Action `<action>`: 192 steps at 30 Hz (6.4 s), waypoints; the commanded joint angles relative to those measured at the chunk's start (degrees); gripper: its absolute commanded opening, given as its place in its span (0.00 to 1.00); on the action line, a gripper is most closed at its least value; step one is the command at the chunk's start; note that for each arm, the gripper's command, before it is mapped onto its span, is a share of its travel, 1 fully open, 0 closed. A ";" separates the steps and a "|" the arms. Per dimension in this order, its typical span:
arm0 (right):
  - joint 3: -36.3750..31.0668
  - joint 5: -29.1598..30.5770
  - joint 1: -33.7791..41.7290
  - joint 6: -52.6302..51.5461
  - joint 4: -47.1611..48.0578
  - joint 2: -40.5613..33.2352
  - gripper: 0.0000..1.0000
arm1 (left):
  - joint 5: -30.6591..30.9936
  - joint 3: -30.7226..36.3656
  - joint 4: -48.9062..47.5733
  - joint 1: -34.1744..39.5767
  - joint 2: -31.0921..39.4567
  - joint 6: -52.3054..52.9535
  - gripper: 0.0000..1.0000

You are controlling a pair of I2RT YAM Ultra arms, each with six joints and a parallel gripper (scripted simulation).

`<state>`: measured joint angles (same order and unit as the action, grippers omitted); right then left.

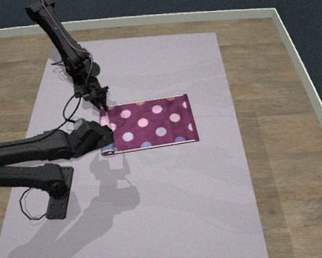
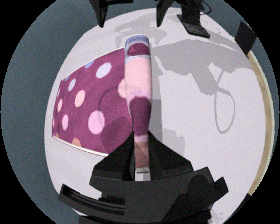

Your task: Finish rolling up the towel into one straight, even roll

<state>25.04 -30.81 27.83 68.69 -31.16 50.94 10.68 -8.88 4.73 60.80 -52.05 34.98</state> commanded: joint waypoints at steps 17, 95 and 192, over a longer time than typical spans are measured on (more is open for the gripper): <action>0.33 -2.78 -3.23 4.40 0.57 3.61 0.98 | 27.66 -13.50 14.89 -18.20 -19.19 3.17 0.14; -9.05 -2.54 -1.87 3.91 20.08 13.51 0.43 | 45.60 -31.21 39.35 -28.75 -52.13 20.25 0.14; 39.51 -11.37 -7.44 10.58 -42.68 67.87 0.14 | -9.35 -11.94 19.83 7.23 9.68 -3.69 0.98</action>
<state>63.92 -42.24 21.15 78.76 -73.78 117.78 -0.08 -21.37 26.39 68.97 -42.02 28.95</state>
